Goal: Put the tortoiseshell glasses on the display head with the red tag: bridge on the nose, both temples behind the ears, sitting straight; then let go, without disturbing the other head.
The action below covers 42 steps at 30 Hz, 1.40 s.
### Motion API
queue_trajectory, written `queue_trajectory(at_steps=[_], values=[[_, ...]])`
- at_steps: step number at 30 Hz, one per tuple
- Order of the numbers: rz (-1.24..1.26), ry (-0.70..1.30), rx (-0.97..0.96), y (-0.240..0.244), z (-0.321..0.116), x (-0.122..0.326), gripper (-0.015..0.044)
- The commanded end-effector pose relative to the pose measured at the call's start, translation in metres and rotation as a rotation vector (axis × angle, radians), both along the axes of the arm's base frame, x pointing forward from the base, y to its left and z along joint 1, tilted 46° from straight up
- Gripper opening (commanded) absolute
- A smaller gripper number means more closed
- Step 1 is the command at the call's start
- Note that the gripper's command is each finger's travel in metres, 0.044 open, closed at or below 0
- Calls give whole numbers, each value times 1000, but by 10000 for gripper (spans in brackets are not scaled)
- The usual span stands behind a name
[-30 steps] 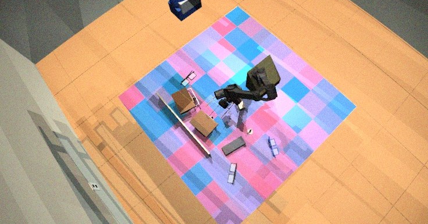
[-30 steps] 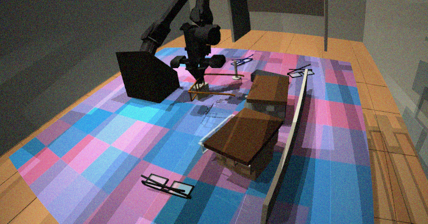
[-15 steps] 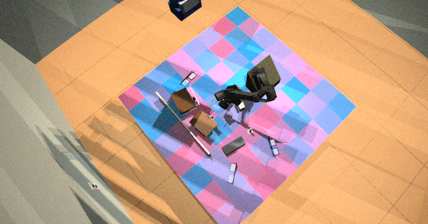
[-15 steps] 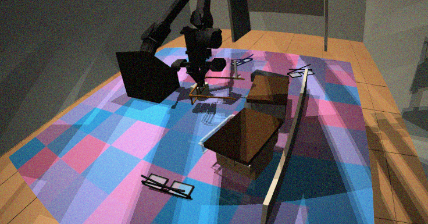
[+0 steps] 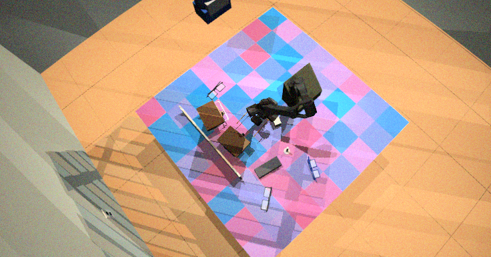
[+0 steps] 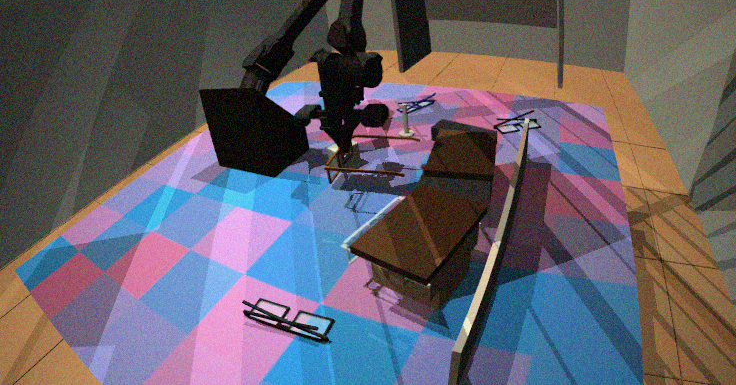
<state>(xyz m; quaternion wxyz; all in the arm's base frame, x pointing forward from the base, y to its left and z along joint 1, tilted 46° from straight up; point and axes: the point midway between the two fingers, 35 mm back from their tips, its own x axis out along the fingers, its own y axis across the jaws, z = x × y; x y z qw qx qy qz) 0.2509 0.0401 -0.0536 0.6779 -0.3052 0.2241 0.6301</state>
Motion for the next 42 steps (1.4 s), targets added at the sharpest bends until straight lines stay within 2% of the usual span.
queue_trajectory(at_steps=[1, 42], values=[[-3, 5, 5, 1, -1, 3, 0], [-3, 2, 5, -1, 9, 68, 0]])
